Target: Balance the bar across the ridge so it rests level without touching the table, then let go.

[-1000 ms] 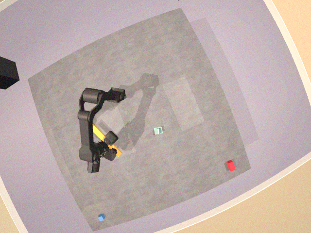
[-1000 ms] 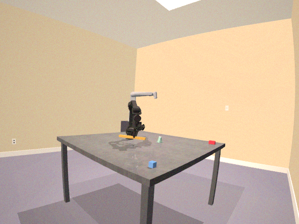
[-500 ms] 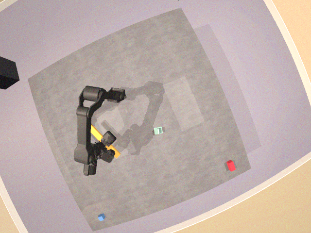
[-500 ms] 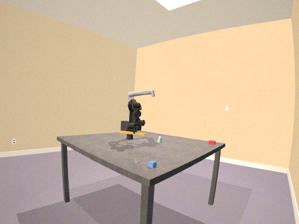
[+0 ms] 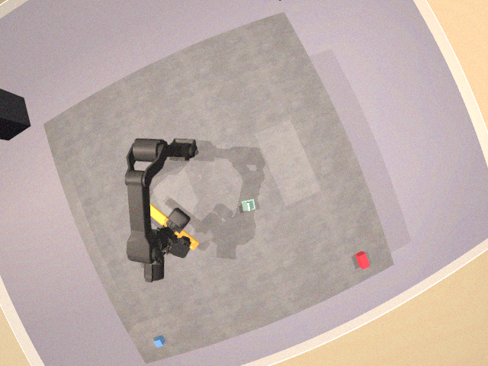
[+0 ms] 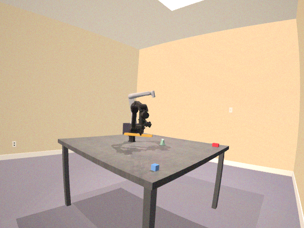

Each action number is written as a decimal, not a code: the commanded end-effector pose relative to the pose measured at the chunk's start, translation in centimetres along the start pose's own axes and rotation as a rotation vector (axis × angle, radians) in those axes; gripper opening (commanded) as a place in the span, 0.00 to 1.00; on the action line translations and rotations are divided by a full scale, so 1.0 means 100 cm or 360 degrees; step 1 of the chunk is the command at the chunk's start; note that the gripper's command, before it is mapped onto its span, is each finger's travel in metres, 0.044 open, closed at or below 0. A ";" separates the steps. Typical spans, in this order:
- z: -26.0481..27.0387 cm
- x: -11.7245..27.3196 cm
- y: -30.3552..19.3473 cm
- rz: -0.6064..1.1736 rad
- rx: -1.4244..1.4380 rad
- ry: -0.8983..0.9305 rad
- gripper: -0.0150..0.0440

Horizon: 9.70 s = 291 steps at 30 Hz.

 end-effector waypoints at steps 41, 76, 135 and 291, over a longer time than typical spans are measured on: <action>0.081 0.005 0.132 -0.0020 0.0706 0.0000 0.25; 0.195 0.006 0.199 -0.0037 0.1235 0.0010 0.25; 0.232 -0.037 0.205 -0.0041 0.1361 0.0013 0.25; 0.233 -0.047 0.205 -0.0041 0.1361 0.0013 0.25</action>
Point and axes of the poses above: the point midway between the two fingers, 35 mm back from their tips, its own x axis back along the fingers, its own z axis across the jaws, y = z × x, the point moved 5 cm from there along x, back along the fingers, and after that the axes turned 5 degrees about x, right-handed, at the moved point
